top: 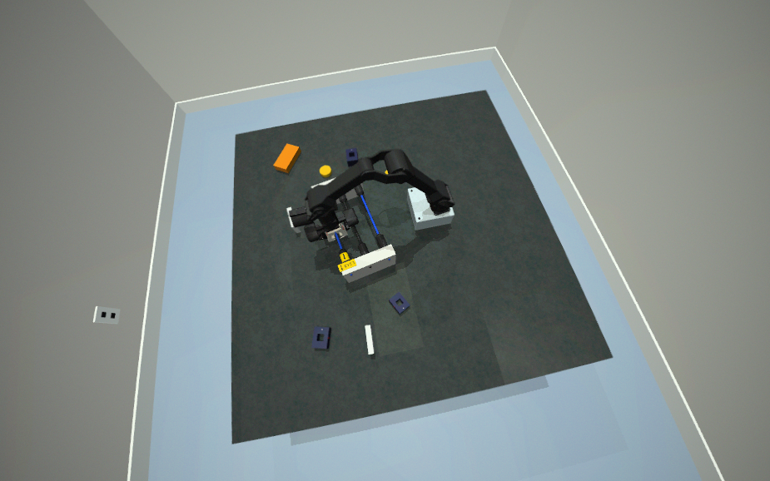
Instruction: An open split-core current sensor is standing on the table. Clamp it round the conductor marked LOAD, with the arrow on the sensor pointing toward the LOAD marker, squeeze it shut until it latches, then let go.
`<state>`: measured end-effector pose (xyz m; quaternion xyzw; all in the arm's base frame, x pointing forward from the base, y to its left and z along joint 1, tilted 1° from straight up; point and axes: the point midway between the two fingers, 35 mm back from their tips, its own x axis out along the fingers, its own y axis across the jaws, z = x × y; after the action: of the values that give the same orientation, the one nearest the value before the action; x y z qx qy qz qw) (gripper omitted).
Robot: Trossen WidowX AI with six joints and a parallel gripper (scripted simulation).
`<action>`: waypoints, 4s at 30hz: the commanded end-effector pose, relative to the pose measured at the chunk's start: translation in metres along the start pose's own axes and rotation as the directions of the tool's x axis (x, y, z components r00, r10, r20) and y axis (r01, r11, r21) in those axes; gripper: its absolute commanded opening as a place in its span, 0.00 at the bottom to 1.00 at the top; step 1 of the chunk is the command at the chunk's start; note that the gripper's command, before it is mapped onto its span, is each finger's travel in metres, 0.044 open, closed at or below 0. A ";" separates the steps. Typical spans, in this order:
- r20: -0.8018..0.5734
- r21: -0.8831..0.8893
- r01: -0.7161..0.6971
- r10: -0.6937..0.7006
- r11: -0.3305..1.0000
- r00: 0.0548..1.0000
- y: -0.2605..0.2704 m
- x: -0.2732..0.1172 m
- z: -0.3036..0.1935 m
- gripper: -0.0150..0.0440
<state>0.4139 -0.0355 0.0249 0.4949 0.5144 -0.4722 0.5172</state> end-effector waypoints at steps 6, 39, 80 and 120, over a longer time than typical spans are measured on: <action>0.000 0.000 -0.001 0.001 1.000 1.000 0.000 -0.001 0.000 0.25; 0.000 0.000 -0.001 0.001 1.000 1.000 0.000 -0.001 0.000 0.25; -0.001 0.001 -0.004 0.004 1.000 1.000 0.000 -0.012 0.000 0.25; -0.001 0.001 -0.005 0.005 1.000 1.000 0.000 -0.012 0.000 0.34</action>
<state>0.4132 -0.0354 0.0370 0.4965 0.5133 -0.4709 0.5179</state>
